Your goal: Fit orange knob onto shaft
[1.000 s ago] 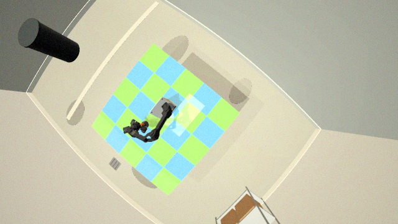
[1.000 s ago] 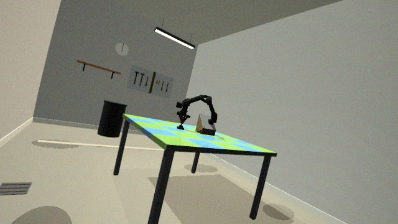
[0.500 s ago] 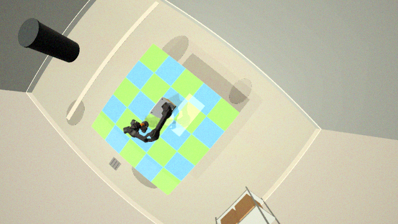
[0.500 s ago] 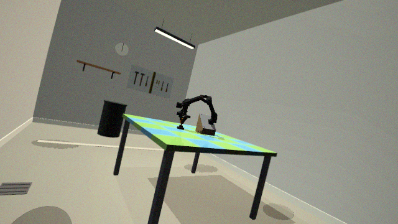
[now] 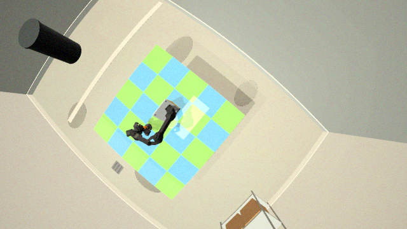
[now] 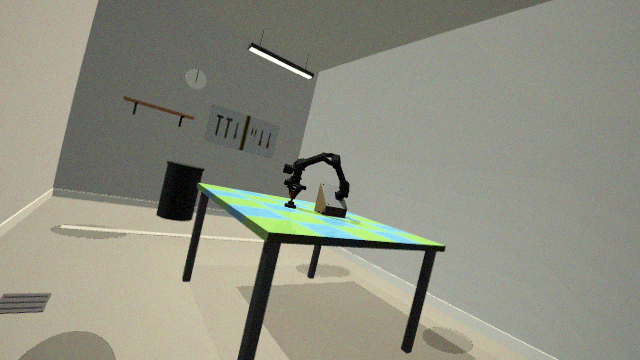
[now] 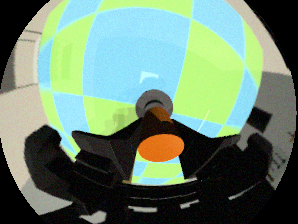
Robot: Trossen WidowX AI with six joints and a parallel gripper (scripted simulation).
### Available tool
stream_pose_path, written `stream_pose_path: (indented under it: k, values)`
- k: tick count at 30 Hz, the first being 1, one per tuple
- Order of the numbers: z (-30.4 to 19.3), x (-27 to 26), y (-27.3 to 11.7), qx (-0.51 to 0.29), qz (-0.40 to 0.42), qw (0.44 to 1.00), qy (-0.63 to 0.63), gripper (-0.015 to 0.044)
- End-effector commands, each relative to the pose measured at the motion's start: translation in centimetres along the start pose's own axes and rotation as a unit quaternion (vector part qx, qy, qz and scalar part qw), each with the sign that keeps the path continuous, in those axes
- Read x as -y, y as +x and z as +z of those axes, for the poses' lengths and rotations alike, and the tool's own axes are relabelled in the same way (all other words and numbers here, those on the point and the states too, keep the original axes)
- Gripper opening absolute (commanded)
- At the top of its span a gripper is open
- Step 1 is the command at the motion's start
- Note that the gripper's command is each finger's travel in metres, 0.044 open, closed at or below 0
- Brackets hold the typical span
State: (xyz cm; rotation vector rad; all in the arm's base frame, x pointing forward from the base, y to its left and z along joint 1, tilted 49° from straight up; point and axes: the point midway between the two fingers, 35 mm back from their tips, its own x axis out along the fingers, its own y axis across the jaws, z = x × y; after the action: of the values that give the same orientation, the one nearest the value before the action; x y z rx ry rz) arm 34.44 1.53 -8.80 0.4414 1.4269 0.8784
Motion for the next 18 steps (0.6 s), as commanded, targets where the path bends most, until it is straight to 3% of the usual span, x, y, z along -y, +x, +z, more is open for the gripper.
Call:
stream_pose_path:
  k: [1, 9, 18]
  values:
    - [0.08, -0.11, -0.31, 0.001, 0.002, 1.0, -0.002, 0.0]
    - [0.03, 0.08, -0.24, 0.002, 0.002, 0.995, -0.102, 0.0]
    - [-0.02, -0.06, -0.06, 0.002, 0.002, 0.994, -0.107, 0.0]
